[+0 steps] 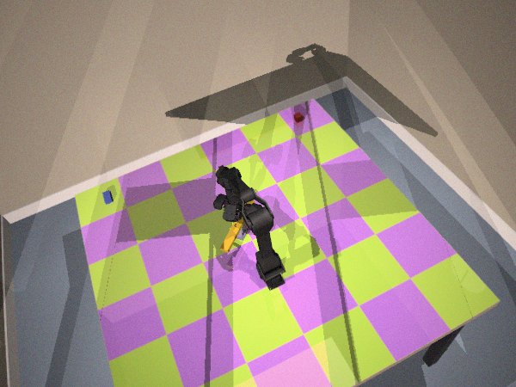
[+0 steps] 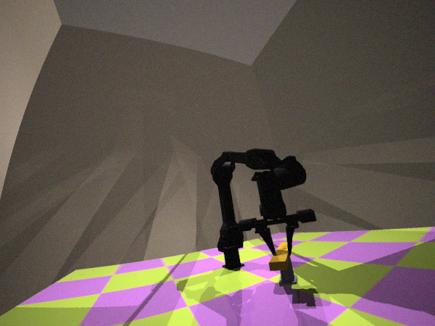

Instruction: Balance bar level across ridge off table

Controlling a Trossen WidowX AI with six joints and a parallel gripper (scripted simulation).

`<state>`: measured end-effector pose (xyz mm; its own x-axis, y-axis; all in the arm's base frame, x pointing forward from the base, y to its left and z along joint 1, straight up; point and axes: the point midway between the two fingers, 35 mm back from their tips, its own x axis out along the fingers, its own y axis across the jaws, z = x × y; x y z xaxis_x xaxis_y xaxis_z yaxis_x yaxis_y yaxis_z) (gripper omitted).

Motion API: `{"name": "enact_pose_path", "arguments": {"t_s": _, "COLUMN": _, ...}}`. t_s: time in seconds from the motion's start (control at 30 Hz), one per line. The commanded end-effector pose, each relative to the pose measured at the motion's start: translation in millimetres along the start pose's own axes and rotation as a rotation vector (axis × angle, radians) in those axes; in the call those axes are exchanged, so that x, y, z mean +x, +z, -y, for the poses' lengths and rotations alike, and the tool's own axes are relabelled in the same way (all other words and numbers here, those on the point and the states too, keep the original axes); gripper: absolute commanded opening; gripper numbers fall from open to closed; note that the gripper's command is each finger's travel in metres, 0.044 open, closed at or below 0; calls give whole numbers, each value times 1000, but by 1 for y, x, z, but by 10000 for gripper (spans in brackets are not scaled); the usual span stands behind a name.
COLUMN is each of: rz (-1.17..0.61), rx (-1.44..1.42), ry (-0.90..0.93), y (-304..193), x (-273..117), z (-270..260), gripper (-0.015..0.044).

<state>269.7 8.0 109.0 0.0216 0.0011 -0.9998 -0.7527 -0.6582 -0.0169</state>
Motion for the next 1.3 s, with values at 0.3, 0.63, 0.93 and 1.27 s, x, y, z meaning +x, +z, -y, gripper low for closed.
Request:
{"name": "enact_pose_path", "arguments": {"t_s": 0.3, "rz": -1, "rx": 0, "ry": -1, "y": 0, "x": 1, "z": 0, "gripper": 0}}
{"name": "enact_pose_path", "arguments": {"t_s": 0.63, "rz": -1, "rx": 0, "ry": -1, "y": 0, "x": 2, "z": 0, "gripper": 0}}
{"name": "enact_pose_path", "arguments": {"t_s": 0.93, "rz": -1, "rx": 0, "ry": -1, "y": 0, "x": 3, "z": 0, "gripper": 0}}
{"name": "enact_pose_path", "arguments": {"t_s": 1.27, "rz": -1, "rx": 0, "ry": -1, "y": 0, "x": 4, "z": 0, "gripper": 0}}
